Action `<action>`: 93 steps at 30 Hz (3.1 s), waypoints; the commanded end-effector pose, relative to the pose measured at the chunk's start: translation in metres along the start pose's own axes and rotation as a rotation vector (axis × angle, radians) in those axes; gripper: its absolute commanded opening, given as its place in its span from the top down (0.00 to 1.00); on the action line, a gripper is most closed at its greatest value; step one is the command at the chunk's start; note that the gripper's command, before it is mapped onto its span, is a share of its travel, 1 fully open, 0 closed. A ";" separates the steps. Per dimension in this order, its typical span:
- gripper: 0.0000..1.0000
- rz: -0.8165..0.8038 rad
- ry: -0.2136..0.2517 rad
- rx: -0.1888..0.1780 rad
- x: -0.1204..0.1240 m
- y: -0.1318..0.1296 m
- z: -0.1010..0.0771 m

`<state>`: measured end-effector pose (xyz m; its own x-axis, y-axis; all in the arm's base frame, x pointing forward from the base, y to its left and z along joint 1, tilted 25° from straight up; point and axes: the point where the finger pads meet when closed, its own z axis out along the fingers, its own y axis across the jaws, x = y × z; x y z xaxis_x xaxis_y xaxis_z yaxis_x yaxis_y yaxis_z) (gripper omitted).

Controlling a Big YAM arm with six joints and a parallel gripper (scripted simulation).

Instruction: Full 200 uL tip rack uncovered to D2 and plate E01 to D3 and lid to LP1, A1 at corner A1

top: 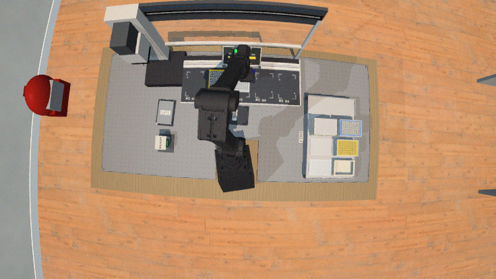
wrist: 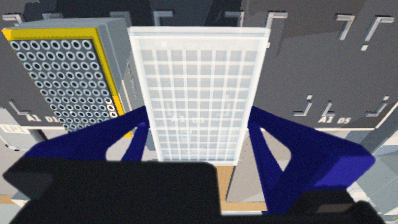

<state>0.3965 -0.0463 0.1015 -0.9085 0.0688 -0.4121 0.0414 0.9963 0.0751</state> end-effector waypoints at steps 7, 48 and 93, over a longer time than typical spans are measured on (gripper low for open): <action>1.00 0.001 -0.017 0.000 -0.004 0.003 0.014; 1.00 0.002 -0.026 0.002 -0.009 0.002 0.071; 1.00 0.004 -0.030 0.003 -0.013 0.001 0.076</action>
<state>0.4287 -0.0416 0.0297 -0.9092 0.0678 -0.4108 0.0402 0.9963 0.0754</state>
